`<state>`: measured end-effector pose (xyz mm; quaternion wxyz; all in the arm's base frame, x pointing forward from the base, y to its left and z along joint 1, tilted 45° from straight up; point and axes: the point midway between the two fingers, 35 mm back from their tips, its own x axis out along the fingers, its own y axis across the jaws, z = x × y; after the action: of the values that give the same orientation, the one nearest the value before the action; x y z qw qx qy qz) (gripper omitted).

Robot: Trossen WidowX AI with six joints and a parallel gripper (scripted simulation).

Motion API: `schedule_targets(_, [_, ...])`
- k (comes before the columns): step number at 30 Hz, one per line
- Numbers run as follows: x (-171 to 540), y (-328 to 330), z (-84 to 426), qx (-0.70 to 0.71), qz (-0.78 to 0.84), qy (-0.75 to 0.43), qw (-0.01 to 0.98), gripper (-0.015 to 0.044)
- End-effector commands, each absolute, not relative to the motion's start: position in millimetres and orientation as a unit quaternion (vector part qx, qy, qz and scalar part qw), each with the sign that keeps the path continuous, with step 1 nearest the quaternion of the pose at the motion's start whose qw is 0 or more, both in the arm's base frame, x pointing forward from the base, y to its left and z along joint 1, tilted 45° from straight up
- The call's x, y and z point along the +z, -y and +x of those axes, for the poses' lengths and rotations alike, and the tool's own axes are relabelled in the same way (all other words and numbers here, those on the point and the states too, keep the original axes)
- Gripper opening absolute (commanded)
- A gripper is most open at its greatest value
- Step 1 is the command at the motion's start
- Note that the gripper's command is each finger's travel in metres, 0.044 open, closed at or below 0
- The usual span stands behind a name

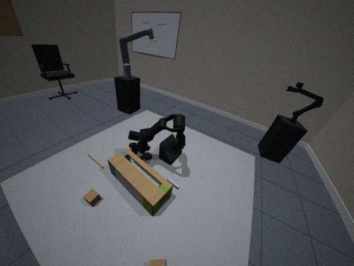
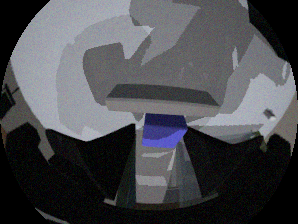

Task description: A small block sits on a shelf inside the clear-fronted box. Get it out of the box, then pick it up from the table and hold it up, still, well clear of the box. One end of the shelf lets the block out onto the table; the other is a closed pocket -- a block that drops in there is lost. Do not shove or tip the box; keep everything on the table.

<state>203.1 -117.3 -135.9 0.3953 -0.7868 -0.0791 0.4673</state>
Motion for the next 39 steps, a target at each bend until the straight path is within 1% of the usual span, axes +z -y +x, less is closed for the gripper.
schedule_targets(1, [-137,115,203,0.466,-0.786,0.08,0.398,0.0206])
schedule_targets(5, [-137,115,203,0.466,-0.786,0.08,0.398,0.0101])
schedule_targets(8, [-137,115,203,0.466,-0.786,0.08,0.398,0.0081])
schedule_targets(11, [-132,121,203,0.467,-0.786,0.079,0.397,0.0003])
schedule_targets(21, [-96,157,193,0.468,-0.787,0.078,0.395,0.0])
schedule_targets(26, [-90,161,192,0.469,-0.785,0.073,0.398,0.0])
schedule_targets(39, [-37,200,188,0.478,-0.747,-0.036,0.461,0.0])
